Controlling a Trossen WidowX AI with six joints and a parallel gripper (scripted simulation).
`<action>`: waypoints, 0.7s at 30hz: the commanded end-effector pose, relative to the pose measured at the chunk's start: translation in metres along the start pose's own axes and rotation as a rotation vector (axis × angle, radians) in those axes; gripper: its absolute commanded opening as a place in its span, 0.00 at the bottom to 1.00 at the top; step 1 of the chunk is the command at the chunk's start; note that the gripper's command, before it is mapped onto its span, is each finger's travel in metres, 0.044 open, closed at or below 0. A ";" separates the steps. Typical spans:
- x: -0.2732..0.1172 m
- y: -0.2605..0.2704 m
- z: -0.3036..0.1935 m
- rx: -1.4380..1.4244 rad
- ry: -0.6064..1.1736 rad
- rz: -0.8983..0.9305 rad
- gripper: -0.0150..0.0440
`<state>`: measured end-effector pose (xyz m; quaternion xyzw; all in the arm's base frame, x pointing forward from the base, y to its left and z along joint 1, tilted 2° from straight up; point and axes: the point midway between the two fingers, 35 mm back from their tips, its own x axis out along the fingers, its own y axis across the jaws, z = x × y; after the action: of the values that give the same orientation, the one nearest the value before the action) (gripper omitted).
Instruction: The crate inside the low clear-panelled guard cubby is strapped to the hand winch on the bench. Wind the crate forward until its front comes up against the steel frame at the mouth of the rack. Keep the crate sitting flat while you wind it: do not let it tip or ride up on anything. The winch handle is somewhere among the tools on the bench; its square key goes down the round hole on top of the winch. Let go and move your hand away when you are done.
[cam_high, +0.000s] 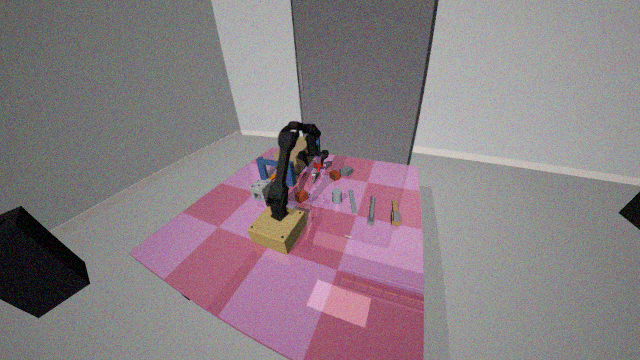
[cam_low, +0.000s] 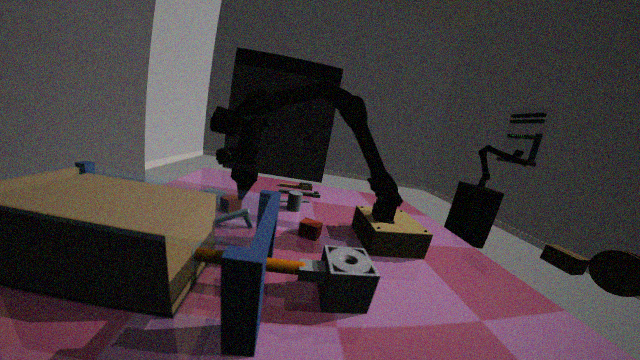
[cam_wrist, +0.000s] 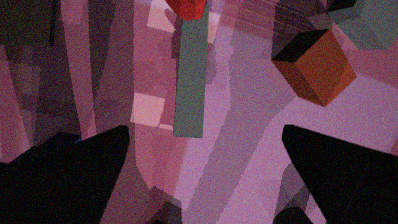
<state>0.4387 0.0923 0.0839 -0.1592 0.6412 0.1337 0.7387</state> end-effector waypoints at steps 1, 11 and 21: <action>0.021 0.009 -0.003 0.098 0.065 0.060 1.00; 0.022 0.008 0.006 0.098 0.064 0.060 1.00; 0.043 0.002 0.040 0.098 0.062 0.060 1.00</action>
<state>0.4743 0.1081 0.0536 -0.1101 0.6695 0.1191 0.7249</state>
